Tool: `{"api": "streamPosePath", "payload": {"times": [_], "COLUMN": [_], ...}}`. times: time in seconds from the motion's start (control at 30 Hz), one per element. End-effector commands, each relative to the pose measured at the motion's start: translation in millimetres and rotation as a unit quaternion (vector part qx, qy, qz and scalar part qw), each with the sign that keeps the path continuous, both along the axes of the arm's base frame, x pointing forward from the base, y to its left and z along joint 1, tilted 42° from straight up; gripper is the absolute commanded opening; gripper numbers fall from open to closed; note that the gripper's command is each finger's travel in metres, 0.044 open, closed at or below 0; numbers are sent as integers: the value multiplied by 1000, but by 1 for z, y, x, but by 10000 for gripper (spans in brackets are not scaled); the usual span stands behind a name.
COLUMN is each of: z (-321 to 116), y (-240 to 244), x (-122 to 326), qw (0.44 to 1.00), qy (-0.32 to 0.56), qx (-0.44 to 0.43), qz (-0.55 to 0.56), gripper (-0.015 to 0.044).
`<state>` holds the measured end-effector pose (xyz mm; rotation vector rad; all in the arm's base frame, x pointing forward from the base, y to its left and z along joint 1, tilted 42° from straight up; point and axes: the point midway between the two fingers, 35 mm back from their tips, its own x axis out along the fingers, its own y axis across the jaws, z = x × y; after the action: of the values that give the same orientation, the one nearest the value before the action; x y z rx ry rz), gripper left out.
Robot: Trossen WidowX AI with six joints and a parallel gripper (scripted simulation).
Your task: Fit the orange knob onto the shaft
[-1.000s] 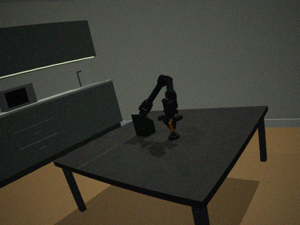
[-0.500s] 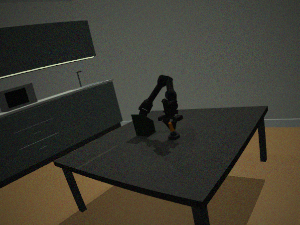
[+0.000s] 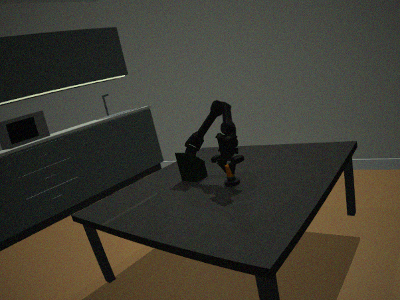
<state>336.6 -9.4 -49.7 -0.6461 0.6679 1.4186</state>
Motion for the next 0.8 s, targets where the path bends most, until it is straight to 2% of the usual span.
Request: {"api": "streamPosePath", "payload": {"times": [0.0,0.4,0.77], "z": [-2,-3,-3], "y": [3,3,3], "x": [-1,0,0], "qw": [1000,1000,1000], "qy": [10,8,8], "qx": [3,1,1], "qz": [-13,-9,-9], "gripper": [0,0,289]}}
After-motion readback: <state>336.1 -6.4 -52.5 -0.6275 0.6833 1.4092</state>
